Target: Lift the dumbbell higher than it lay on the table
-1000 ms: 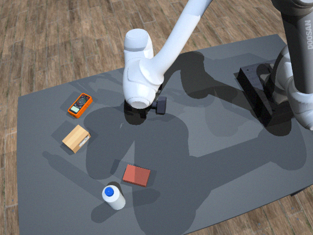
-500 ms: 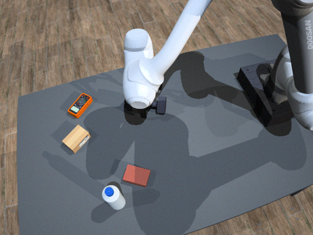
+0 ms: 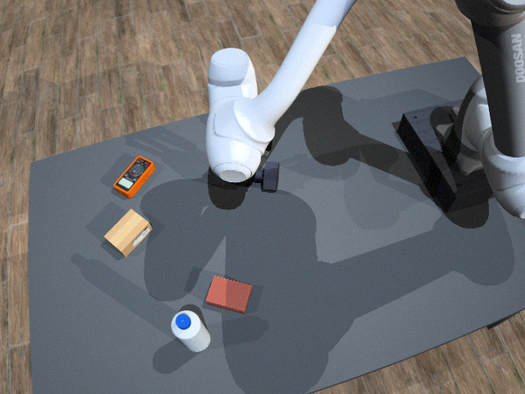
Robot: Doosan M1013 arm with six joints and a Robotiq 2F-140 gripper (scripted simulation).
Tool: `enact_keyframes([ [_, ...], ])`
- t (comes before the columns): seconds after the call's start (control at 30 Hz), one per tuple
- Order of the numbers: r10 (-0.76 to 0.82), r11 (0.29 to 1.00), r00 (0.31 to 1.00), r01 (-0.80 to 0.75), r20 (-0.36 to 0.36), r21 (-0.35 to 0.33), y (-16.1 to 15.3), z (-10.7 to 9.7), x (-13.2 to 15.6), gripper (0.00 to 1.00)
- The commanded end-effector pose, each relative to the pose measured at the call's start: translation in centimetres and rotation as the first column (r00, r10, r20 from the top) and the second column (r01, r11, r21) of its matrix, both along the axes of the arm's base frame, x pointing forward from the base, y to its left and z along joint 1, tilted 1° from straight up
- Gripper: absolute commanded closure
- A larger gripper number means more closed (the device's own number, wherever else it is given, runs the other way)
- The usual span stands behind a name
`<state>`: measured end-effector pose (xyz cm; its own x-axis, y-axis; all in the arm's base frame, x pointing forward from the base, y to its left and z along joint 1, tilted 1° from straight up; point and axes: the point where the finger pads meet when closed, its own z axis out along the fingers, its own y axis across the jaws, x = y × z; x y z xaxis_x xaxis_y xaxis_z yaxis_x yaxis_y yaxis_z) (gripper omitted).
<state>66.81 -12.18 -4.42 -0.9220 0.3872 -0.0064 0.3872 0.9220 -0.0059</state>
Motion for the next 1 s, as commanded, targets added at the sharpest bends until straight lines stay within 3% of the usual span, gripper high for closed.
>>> enact_keyframes([
  [0.0, 0.0, 1.0, 1.0, 0.0, 0.001, 0.0, 0.0, 0.1, 0.1, 0.9],
  [0.67, 0.0, 1.0, 1.0, 0.0, 0.002, 0.0, 0.0, 0.8, 0.1, 0.9],
  [0.97, 0.0, 1.0, 1.0, 0.0, 0.002, 0.0, 0.0, 2.5, 0.0, 0.9],
])
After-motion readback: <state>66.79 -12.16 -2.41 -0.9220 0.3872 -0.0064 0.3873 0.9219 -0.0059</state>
